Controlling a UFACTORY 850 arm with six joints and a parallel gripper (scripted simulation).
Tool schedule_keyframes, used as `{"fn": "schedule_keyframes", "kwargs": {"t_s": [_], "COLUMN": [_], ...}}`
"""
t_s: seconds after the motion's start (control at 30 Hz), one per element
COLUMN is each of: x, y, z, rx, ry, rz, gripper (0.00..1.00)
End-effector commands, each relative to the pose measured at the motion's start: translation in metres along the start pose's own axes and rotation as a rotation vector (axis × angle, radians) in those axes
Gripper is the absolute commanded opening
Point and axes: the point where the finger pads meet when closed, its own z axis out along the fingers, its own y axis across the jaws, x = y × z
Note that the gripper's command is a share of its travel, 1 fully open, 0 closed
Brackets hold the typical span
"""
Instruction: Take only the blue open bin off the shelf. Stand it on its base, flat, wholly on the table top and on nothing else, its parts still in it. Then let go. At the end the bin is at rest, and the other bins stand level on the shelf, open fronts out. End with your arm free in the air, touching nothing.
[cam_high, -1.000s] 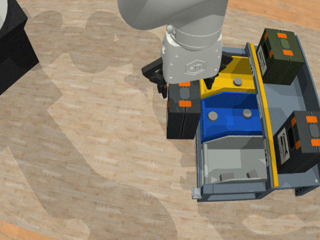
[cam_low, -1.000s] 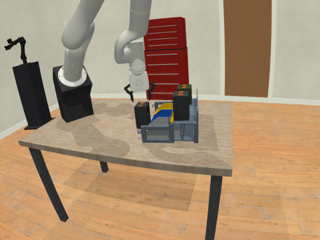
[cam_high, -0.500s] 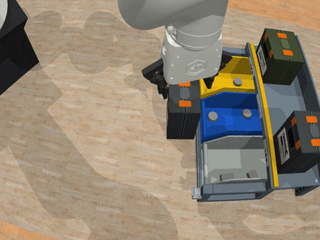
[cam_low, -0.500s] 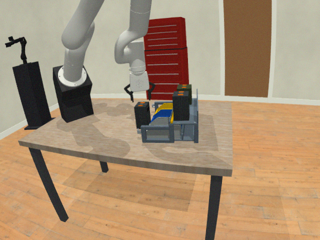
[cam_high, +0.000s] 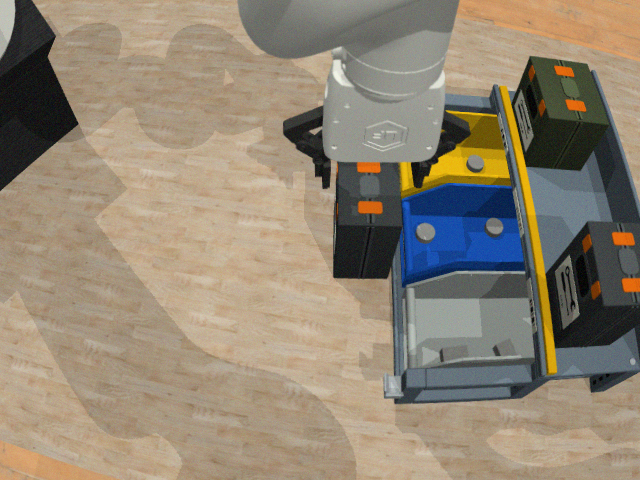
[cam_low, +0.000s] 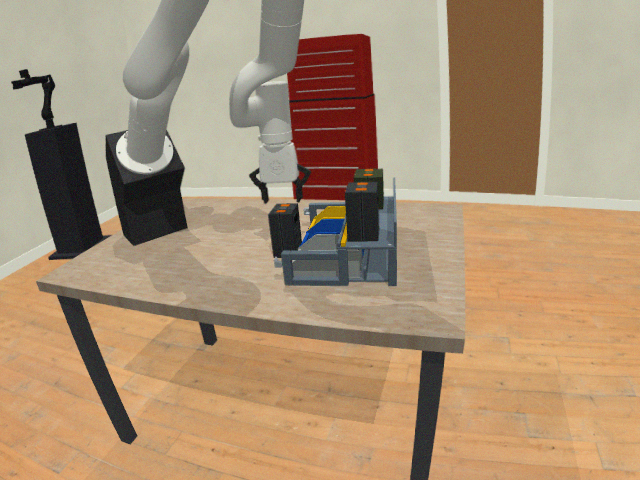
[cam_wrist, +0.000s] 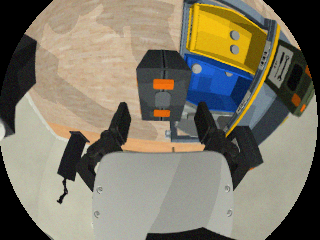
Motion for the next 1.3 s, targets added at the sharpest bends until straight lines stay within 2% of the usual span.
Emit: {"fn": "schedule_keyframes", "kwargs": {"t_s": [0.0, 0.1, 0.27, 0.67, 0.83, 1.23, 1.27], "x": [0.0000, 0.0000, 0.0000, 0.0000, 0.0000, 0.0000, 0.0000], "y": [0.0003, 0.0003, 0.0003, 0.0003, 0.0003, 0.0003, 0.0003], "z": [-0.0001, -0.0001, -0.0002, -0.0002, -0.0002, -0.0002, -0.0003], "rx": [-0.007, -0.007, -0.006, -0.006, -0.004, -0.004, -0.003], "ry": [0.000, 0.000, 0.001, 0.001, 0.002, 0.002, 0.002], "rz": [0.010, 0.010, 0.268, 0.268, 0.526, 0.526, 0.577], "gripper": [1.00, 1.00, 1.00, 1.00, 1.00, 1.00, 1.00]}}
